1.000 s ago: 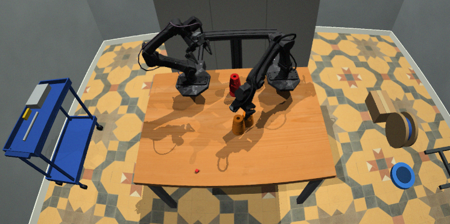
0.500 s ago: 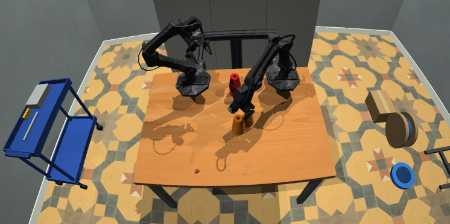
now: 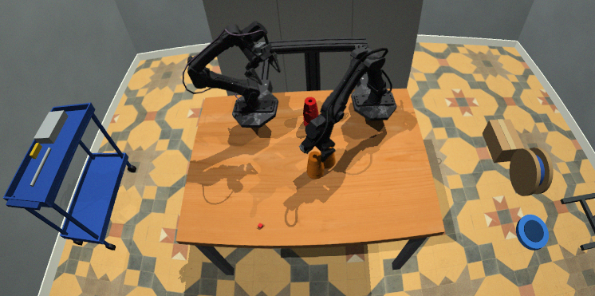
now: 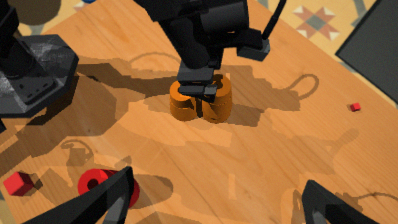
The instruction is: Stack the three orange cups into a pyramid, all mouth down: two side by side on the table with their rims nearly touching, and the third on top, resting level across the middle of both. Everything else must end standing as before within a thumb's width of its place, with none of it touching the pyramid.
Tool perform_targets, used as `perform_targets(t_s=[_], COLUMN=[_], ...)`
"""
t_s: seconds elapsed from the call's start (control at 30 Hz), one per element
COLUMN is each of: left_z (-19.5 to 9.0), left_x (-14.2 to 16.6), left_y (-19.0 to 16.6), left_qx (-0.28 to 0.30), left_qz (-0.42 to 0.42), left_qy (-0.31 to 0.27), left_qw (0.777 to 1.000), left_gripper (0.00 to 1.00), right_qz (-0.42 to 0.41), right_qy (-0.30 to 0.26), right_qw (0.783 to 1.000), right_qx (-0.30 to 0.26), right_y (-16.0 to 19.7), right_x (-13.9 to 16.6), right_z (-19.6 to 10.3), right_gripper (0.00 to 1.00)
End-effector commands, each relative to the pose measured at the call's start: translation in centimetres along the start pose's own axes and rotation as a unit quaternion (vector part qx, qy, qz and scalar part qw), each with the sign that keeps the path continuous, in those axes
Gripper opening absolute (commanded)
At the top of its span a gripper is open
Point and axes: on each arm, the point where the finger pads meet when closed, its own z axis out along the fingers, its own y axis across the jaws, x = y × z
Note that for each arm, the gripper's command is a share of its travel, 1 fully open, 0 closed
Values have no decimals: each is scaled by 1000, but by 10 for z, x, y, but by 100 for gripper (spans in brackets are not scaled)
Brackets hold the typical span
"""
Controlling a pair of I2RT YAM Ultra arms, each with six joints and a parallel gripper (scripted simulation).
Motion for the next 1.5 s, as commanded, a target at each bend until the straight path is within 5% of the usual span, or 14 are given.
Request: perform_targets(t_s=[0.0,0.8,1.47], left_z=[-2,16,13], left_x=[-22,-25,-14], left_y=[-2,-2,-3], left_qx=[-2,-1,1], left_qz=[4,6,6], left_qy=[-29,-34,-30], left_qw=[1000,999,1000], left_gripper=[82,82,58], right_qz=[-5,-5,-5], right_qy=[-2,-2,-2], right_qw=[1000,1000,1000], right_qx=[10,10,10], right_y=[-2,-2,-2], right_x=[0,0,0], right_z=[1,1,1], right_gripper=[100,100,100])
